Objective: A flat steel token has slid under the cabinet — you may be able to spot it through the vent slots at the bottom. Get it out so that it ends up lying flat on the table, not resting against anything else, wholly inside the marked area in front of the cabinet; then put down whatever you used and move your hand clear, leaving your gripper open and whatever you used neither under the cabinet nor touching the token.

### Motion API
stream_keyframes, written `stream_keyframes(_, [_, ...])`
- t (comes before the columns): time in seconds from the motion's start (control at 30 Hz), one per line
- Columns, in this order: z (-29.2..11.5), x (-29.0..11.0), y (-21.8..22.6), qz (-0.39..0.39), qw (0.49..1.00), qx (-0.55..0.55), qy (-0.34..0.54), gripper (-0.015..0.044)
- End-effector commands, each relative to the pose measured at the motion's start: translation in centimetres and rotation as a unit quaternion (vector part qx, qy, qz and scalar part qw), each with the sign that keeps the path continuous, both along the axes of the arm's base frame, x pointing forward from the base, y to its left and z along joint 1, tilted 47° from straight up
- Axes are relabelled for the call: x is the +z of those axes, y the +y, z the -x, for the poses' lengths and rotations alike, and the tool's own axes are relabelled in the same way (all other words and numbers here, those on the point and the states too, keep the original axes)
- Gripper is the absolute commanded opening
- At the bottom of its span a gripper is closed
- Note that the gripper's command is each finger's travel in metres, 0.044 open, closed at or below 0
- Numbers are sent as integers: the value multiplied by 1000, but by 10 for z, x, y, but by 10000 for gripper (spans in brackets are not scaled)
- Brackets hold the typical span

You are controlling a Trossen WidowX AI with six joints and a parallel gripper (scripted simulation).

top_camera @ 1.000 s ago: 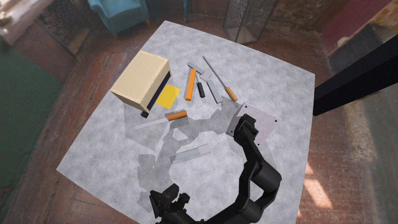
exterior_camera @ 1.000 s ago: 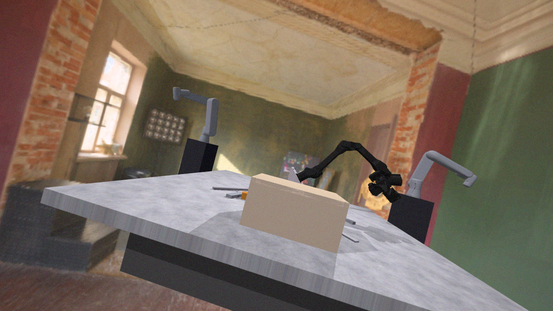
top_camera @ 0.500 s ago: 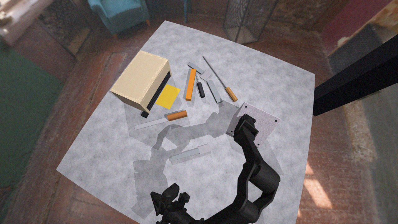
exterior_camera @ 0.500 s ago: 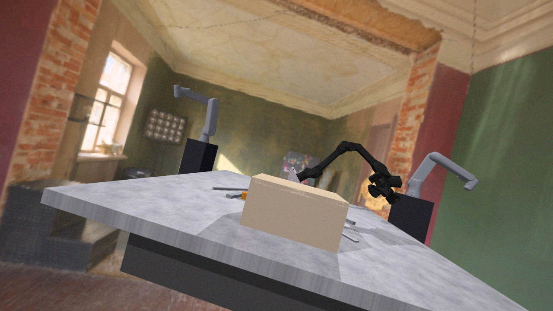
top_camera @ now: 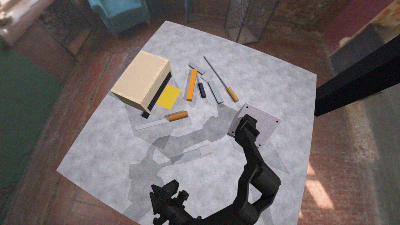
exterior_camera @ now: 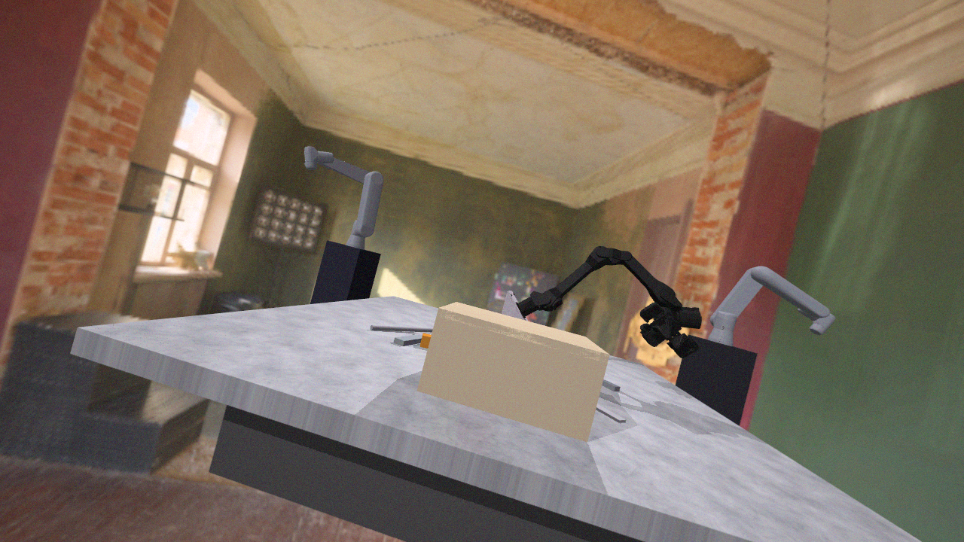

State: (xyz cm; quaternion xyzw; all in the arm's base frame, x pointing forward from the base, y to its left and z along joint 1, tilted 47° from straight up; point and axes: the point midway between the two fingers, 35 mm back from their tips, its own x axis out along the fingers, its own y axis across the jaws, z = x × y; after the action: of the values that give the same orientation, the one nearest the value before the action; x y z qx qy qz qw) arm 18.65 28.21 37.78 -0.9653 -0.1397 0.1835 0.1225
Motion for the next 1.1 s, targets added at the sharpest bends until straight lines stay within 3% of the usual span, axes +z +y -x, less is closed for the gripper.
stream_keyframes(0.0, [-11,-21,6,4,999,-7,31,263])
stream_keyframes(0.57, [-60,-89,1,-37,983,-65,170,270])
stream_keyframes(1.07, [-96,-150,-20,-95,937,-145,304,270])
